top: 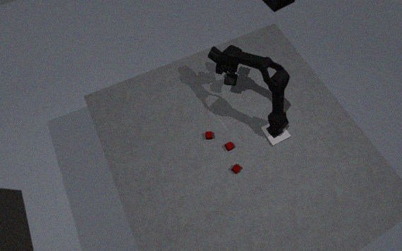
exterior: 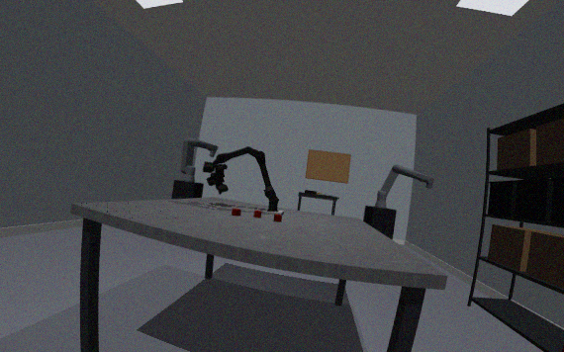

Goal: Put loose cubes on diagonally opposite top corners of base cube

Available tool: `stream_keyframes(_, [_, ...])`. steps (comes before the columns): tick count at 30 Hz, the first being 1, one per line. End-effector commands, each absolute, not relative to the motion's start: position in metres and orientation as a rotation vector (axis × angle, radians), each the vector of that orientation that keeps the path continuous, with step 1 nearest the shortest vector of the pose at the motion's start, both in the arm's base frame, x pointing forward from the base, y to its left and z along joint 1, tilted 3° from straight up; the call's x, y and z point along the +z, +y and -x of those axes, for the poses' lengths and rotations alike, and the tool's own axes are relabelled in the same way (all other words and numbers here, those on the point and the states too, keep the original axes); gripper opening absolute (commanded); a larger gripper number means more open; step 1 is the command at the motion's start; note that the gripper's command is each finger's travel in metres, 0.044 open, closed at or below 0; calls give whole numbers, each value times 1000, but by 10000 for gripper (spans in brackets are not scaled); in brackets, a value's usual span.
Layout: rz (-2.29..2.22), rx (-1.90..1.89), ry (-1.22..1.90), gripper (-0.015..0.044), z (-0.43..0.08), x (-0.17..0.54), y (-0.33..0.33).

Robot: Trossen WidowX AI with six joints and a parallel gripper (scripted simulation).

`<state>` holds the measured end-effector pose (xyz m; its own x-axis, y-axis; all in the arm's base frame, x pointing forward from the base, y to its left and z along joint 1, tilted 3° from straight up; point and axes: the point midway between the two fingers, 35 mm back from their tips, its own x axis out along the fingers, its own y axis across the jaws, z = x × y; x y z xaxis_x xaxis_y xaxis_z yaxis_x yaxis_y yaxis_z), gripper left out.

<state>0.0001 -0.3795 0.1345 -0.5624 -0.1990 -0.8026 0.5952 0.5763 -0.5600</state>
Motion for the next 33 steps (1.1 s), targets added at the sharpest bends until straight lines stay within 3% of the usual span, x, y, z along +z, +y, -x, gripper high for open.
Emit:
stream_keyframes(1, [-363,-1159,1748,265,-49,137,-363])
stream_keyframes(18, [-687,-1251,1293,265,-199,147,-249])
stream_keyframes(33, [-1091,-1242,1106,265,-255,156,-107])
